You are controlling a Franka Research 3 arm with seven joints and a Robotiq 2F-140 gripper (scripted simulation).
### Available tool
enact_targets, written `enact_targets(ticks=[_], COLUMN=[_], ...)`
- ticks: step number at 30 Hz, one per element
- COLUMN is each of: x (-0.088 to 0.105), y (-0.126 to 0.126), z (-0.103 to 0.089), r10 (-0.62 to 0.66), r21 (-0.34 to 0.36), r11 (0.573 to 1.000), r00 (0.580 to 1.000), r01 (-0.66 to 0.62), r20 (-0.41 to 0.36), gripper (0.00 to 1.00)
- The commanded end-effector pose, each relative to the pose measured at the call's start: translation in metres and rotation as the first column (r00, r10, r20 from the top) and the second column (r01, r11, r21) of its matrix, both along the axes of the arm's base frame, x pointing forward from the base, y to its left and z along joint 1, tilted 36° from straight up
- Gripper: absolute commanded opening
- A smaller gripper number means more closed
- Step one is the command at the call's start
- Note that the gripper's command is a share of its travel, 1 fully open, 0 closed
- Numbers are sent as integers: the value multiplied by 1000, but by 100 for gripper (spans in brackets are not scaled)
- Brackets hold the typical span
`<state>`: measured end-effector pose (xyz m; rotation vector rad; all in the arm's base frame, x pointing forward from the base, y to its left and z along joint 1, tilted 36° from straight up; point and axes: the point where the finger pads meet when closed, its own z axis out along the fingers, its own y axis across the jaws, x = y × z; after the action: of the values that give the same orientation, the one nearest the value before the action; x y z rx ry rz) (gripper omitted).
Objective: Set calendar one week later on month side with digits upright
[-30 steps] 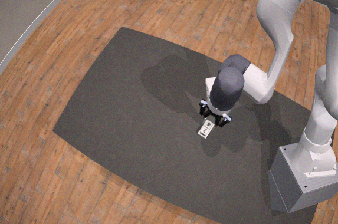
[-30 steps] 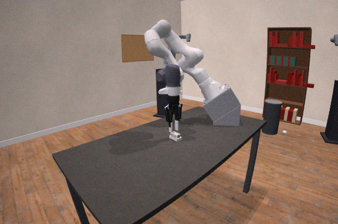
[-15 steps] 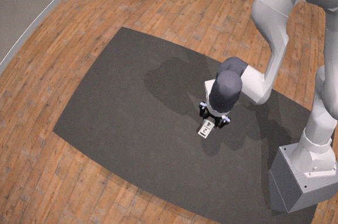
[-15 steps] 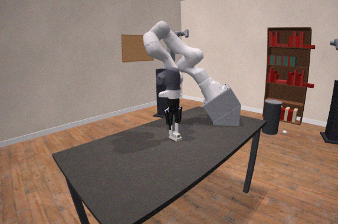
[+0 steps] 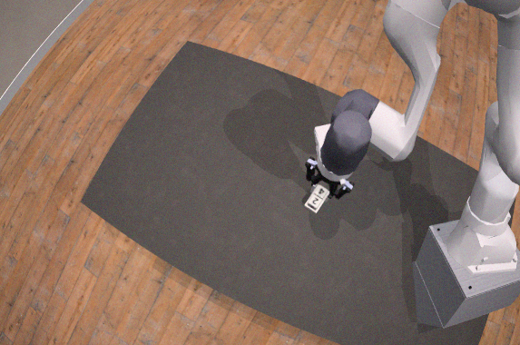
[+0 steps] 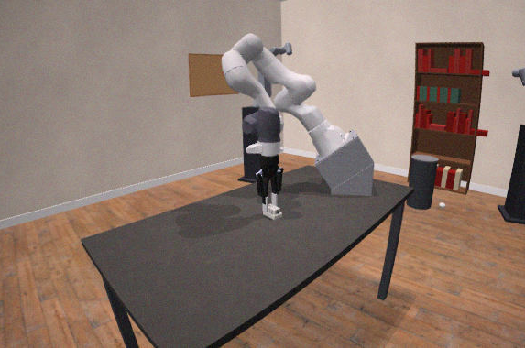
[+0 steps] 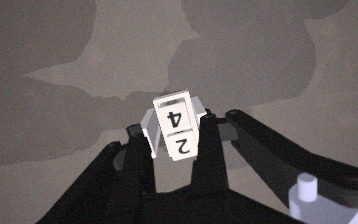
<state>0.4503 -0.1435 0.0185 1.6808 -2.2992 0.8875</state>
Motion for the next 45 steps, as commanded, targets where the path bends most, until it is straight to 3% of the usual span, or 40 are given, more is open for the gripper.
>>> enact_targets(ticks=[1, 30, 31, 45], x=[1, 1, 1, 1], y=[0, 0, 0, 0], z=[-1, -1, -1, -1], r10=[-8, -8, -8, -8], r21=[4, 4, 4, 4], r11=[1000, 1000, 1000, 1000], r00=[1000, 1000, 1000, 1000], r01=[8, 8, 8, 8], r20=[8, 8, 8, 8], gripper=[28, 28, 16, 16])
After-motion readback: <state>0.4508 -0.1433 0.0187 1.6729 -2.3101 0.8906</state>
